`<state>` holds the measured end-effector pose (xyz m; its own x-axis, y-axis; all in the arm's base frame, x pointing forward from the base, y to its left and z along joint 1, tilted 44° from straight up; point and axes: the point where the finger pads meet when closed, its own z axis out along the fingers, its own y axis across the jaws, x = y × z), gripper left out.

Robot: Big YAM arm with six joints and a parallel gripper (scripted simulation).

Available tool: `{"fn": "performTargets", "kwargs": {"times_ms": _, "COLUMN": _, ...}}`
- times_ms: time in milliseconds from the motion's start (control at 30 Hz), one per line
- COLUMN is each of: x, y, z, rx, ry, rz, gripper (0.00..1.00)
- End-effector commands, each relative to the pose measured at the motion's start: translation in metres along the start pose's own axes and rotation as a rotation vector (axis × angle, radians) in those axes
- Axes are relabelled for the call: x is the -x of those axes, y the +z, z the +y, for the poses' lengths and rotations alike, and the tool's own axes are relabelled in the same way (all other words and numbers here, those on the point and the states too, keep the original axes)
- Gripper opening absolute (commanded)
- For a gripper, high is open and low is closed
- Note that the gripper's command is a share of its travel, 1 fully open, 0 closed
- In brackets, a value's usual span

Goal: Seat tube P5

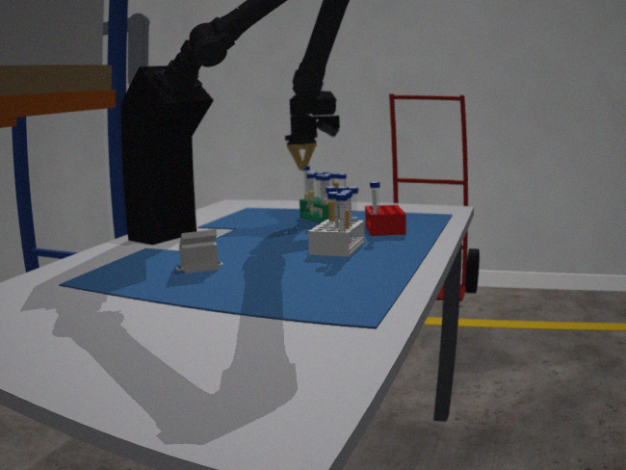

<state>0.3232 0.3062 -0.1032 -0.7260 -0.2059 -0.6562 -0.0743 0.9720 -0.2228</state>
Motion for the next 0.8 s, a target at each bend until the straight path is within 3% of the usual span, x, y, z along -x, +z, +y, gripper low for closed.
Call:
{"fn": "performTargets", "kwargs": {"times_ms": 0, "x": -0.002, "y": 0.008, "z": -0.007, "rx": -0.02, "ry": -0.007, "rz": 0.006, "gripper": 0.0}}
{"fn": "performTargets", "kwargs": {"times_ms": 767, "x": -0.002, "y": 0.019, "z": -0.009, "rx": -0.019, "ry": -0.005, "rz": 0.004, "gripper": 0.0}}
